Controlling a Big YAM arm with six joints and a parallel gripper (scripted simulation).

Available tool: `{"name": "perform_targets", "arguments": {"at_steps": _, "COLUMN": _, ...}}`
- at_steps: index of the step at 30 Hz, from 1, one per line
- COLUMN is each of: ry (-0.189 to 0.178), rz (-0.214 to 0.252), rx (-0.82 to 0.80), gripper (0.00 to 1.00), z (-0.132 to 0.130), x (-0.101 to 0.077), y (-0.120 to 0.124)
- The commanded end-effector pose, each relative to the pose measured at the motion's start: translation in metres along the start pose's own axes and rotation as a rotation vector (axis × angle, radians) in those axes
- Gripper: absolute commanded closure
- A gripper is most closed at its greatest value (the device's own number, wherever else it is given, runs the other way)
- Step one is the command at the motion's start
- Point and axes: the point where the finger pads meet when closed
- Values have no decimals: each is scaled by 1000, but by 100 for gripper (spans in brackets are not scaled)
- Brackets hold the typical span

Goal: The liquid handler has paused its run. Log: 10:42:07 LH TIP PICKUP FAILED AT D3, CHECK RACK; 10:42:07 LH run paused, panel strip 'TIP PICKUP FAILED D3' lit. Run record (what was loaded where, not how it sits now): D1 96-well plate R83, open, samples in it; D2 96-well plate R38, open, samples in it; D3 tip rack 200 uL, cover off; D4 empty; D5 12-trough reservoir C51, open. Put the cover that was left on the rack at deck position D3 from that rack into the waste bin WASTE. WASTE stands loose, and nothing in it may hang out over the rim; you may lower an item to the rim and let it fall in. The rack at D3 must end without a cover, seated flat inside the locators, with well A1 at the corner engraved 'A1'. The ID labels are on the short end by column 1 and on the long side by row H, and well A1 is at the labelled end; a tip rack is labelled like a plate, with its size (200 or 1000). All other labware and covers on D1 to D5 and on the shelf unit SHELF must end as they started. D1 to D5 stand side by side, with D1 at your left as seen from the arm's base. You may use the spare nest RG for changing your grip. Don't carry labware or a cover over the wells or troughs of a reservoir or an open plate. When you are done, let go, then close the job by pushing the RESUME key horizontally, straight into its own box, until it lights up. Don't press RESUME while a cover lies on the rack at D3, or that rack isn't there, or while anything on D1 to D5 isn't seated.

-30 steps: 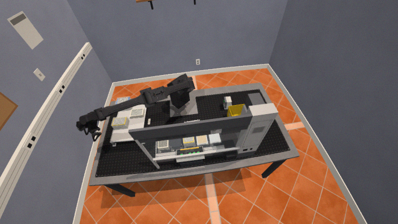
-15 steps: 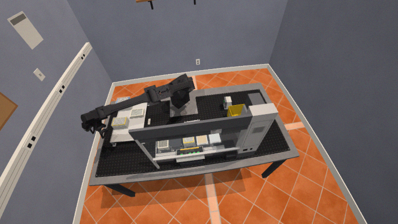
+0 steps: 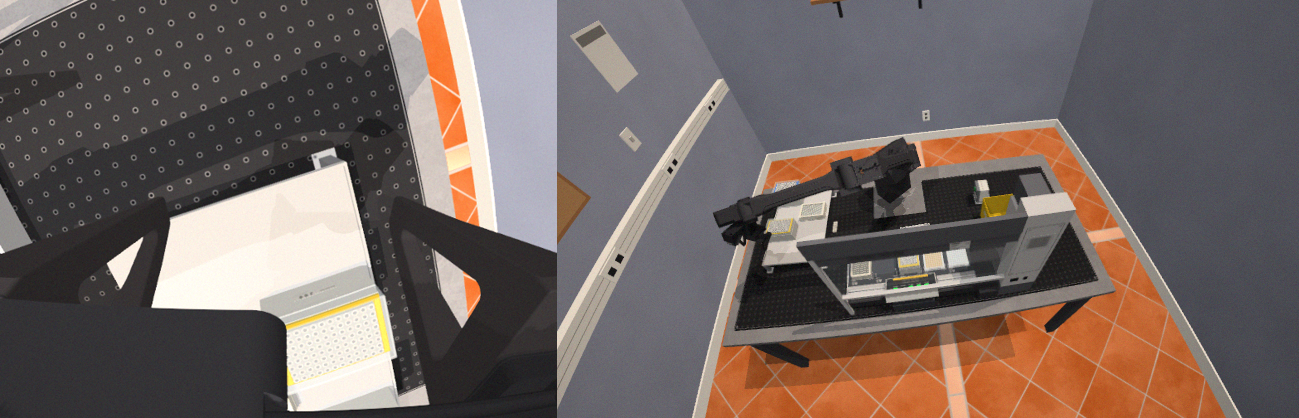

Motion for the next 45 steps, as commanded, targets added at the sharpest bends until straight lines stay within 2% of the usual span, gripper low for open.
{"name": "perform_targets", "arguments": {"at_steps": 1, "ry": -36, "rz": 49, "rx": -185, "gripper": 0, "z": 27, "x": -12, "y": -29}}
{"name": "perform_targets", "arguments": {"at_steps": 4, "ry": -68, "rz": 94, "rx": -211, "gripper": 0, "z": 42, "x": -14, "y": -17}}
{"name": "perform_targets", "arguments": {"at_steps": 6, "ry": -106, "rz": 136, "rx": -198, "gripper": 0, "z": 44, "x": -3, "y": 10}}
{"name": "perform_targets", "arguments": {"at_steps": 8, "ry": -106, "rz": 136, "rx": -198, "gripper": 0, "z": 44, "x": -3, "y": 10}}
{"name": "perform_targets", "arguments": {"at_steps": 10, "ry": -139, "rz": 172, "rx": -196, "gripper": 0, "z": 57, "x": -1, "y": 28}}
{"name": "perform_targets", "arguments": {"at_steps": 13, "ry": -132, "rz": 186, "rx": -295, "gripper": 0, "z": 72, "x": -21, "y": -3}}
{"name": "perform_targets", "arguments": {"at_steps": 16, "ry": -178, "rz": 238, "rx": -299, "gripper": 0, "z": 91, "x": -20, "y": 20}}
{"name": "perform_targets", "arguments": {"at_steps": 18, "ry": -188, "rz": 259, "rx": -337, "gripper": 0, "z": 97, "x": -23, "y": 16}}
{"name": "perform_targets", "arguments": {"at_steps": 20, "ry": -214, "rz": 288, "rx": -343, "gripper": 0, "z": 108, "x": -24, "y": 28}}
{"name": "perform_targets", "arguments": {"at_steps": 23, "ry": -215, "rz": 288, "rx": -342, "gripper": 0, "z": 122, "x": -27, "y": 34}}
{"name": "perform_targets", "arguments": {"at_steps": 26, "ry": -205, "rz": 280, "rx": -358, "gripper": 0, "z": 123, "x": -27, "y": 34}}
{"name": "perform_targets", "arguments": {"at_steps": 40, "ry": -204, "rz": 280, "rx": -334, "gripper": 0, "z": 185, "x": -41, "y": 63}}
{"name": "perform_targets", "arguments": {"at_steps": 42, "ry": -204, "rz": 280, "rx": -334, "gripper": 0, "z": 185, "x": -41, "y": 63}}
{"name": "perform_targets", "arguments": {"at_steps": 45, "ry": -204, "rz": 280, "rx": -334, "gripper": 0, "z": 198, "x": -44, "y": 70}}
Point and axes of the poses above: the point where the finger pads meet when closed, its own x axis out along the fingers, its own z axis across the jaws, y = z × x, and after that the axes turned 8 degrees about -x, right-handed
